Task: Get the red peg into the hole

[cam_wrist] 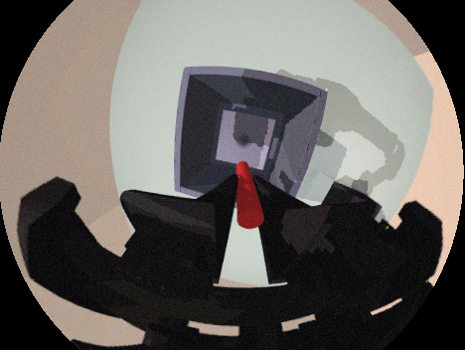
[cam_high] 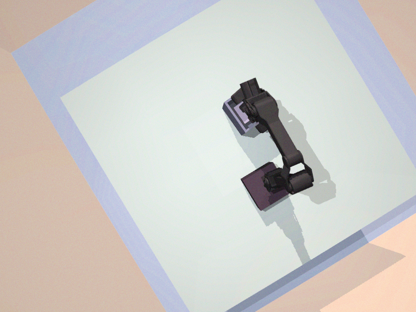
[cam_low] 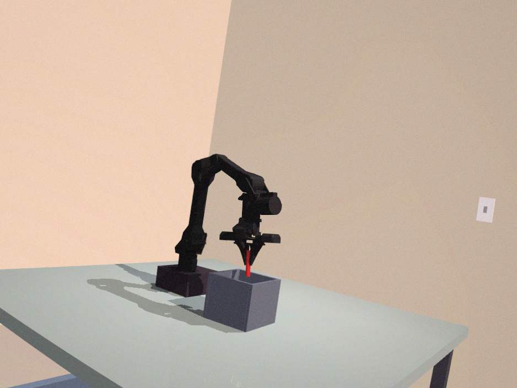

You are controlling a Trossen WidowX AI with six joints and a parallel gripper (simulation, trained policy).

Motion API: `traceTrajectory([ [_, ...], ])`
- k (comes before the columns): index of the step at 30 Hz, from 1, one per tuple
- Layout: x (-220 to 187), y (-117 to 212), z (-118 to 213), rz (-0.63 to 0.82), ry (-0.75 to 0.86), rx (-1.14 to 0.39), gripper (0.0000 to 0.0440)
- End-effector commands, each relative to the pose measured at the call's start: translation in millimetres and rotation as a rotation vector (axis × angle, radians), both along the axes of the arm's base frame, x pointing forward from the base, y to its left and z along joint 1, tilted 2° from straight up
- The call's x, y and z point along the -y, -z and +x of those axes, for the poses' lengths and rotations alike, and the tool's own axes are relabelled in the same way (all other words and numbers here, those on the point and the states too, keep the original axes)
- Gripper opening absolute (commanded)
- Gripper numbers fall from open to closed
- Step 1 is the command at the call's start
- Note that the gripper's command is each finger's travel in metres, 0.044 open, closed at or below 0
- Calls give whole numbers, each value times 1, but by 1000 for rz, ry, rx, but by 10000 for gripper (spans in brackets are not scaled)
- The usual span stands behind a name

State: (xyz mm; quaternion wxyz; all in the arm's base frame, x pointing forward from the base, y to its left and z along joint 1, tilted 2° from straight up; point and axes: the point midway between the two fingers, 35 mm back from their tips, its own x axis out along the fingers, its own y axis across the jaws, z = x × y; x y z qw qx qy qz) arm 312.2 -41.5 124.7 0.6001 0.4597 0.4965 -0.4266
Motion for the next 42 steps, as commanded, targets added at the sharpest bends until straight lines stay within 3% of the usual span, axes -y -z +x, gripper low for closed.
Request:
traceTrajectory([
  [1, 5, 10, 2, 8, -3, -15, 0],
  [26, 27, 75, 18, 41, -42, -61, 3],
  [32, 27, 84, 19, 43, -66, -91, 104],
  [42, 25, 68, 27, 154, -58, -70, 166],
])
